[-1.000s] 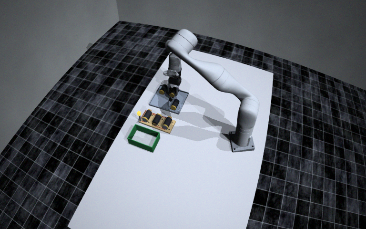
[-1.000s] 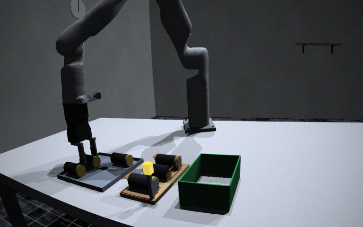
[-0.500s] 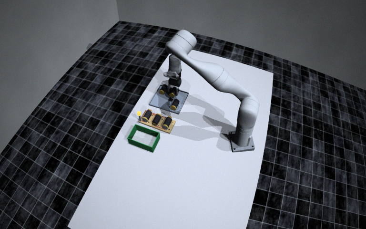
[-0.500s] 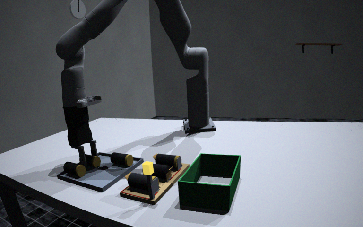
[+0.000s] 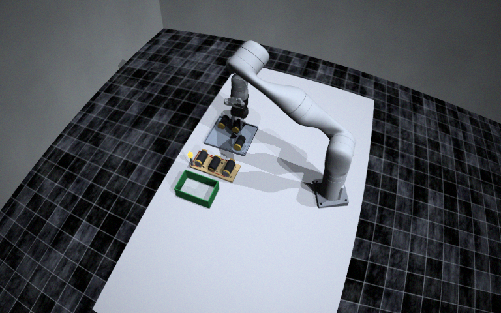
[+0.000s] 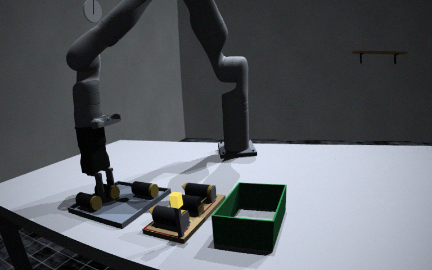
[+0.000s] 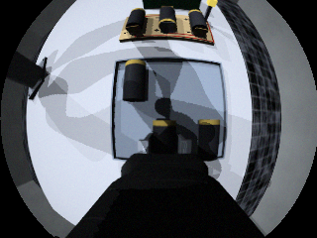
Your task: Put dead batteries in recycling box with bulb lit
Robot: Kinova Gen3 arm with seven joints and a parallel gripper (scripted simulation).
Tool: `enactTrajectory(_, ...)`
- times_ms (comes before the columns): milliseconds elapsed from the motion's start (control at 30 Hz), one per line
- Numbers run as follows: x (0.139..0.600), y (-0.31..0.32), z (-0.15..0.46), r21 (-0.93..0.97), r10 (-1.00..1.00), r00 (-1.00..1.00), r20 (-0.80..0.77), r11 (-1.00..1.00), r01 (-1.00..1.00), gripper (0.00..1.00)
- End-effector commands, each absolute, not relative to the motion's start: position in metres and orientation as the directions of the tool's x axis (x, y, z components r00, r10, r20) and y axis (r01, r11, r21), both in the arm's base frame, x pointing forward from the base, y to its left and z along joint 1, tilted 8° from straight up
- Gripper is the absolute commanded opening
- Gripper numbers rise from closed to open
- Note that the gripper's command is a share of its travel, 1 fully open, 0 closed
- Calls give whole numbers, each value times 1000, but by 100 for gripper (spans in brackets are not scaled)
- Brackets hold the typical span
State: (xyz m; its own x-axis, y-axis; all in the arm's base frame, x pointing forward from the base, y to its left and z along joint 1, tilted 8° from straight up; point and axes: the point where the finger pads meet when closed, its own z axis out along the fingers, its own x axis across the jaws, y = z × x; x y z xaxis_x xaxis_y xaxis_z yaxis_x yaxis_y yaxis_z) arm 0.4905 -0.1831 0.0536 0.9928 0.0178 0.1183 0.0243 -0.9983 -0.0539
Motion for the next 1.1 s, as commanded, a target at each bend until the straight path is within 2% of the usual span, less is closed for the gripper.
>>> enactTrajectory(0, 491, -184, 55, -53, 18, 993, 120, -998, 24, 57)
enactTrajectory(667, 491, -184, 56, -53, 18, 993, 120, -998, 24, 57)
enactTrajectory(1067, 486, -186, 99, -53, 18, 993, 120, -998, 24, 57)
